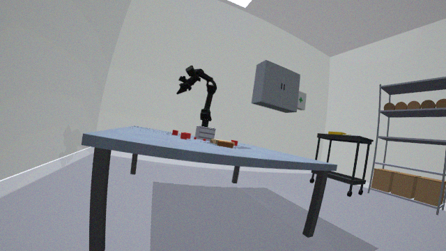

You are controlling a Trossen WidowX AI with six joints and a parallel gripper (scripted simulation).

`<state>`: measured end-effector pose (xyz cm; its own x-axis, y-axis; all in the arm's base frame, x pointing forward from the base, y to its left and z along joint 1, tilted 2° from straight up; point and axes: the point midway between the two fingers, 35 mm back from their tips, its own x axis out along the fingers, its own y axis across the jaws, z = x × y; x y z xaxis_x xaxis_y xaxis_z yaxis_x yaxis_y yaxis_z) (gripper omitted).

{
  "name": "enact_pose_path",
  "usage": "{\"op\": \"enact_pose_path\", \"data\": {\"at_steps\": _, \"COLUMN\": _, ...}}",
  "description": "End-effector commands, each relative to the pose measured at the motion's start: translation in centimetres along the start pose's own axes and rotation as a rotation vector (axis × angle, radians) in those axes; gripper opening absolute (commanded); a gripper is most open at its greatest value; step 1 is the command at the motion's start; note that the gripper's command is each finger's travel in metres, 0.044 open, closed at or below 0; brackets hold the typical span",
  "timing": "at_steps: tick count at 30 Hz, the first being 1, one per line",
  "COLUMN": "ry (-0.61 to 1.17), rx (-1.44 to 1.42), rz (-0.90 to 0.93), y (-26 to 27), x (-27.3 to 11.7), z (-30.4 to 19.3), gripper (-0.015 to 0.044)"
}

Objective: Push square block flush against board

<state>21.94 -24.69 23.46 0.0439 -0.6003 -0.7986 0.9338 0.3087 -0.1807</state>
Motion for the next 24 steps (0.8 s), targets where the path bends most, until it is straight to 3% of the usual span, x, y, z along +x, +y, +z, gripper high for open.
{"op": "enact_pose_path", "data": {"at_steps": 1, "ry": 0.032, "rx": -0.109, "rz": 0.065, "y": 3.4, "x": 0.5, "z": -1.4, "gripper": 0.0}}
{"op": "enact_pose_path", "data": {"at_steps": 13, "ry": 0.106, "rx": -0.466, "rz": 0.246, "y": 13.7, "x": 0.7, "z": -6.9, "gripper": 0.0}}
{"op": "enact_pose_path", "data": {"at_steps": 24, "ry": 0.202, "rx": -0.713, "rz": 0.381, "y": 20.0, "x": -0.3, "z": -14.4, "gripper": 0.0}}
